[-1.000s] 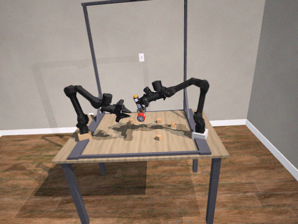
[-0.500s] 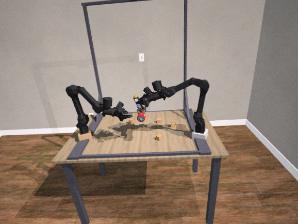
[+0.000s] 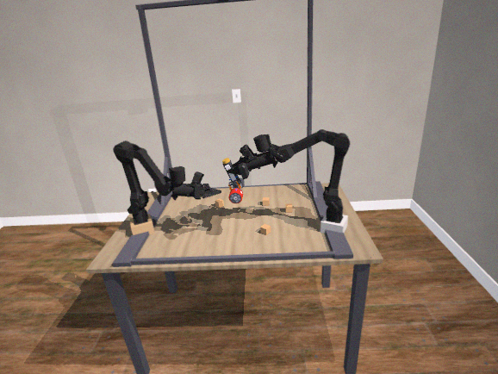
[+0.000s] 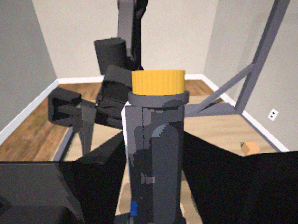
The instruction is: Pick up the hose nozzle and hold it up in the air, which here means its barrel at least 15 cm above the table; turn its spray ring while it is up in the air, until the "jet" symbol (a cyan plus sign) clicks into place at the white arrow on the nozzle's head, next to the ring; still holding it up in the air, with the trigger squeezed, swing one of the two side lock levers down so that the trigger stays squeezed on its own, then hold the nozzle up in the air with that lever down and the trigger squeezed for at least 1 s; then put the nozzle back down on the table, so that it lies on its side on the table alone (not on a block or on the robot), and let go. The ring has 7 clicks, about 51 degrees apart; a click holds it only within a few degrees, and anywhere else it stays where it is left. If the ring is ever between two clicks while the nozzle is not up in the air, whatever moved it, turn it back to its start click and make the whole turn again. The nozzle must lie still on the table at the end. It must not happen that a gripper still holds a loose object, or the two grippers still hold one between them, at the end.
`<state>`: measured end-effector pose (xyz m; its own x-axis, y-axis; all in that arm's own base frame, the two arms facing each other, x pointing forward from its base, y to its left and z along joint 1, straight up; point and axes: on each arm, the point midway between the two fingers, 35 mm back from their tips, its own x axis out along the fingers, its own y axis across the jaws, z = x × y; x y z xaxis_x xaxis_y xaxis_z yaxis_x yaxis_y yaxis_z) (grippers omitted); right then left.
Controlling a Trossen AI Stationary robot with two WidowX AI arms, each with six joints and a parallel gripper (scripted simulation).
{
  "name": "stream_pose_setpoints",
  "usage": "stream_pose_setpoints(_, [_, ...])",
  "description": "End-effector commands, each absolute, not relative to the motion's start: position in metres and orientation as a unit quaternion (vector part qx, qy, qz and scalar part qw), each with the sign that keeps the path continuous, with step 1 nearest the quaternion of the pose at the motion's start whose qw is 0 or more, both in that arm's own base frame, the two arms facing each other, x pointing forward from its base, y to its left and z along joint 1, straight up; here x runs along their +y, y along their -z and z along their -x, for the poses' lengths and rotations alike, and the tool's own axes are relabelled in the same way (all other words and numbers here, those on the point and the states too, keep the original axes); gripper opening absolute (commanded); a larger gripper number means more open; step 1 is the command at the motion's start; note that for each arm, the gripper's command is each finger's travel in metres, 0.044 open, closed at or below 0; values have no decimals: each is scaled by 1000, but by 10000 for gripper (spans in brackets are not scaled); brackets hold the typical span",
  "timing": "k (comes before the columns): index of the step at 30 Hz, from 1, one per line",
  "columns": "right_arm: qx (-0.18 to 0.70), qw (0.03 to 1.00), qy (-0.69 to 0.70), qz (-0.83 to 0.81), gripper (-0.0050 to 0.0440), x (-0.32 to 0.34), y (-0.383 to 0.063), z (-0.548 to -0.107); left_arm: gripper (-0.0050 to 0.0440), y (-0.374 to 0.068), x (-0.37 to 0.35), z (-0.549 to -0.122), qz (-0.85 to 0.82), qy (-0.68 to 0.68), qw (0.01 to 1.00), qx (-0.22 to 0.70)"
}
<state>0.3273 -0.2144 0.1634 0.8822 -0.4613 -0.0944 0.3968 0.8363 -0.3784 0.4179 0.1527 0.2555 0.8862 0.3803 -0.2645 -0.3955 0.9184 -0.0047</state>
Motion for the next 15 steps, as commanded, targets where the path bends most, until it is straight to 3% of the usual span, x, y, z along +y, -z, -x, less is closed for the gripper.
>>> stream_pose_setpoints(1, [47, 962, 240, 119, 173, -208, -162, -326, 170, -275, 152, -417, 23, -199, 974, 106])
stream_pose_setpoints(15, [-42, 969, 241, -21, 173, -193, -165, -320, 170, -275, 152, -417, 23, -199, 974, 106])
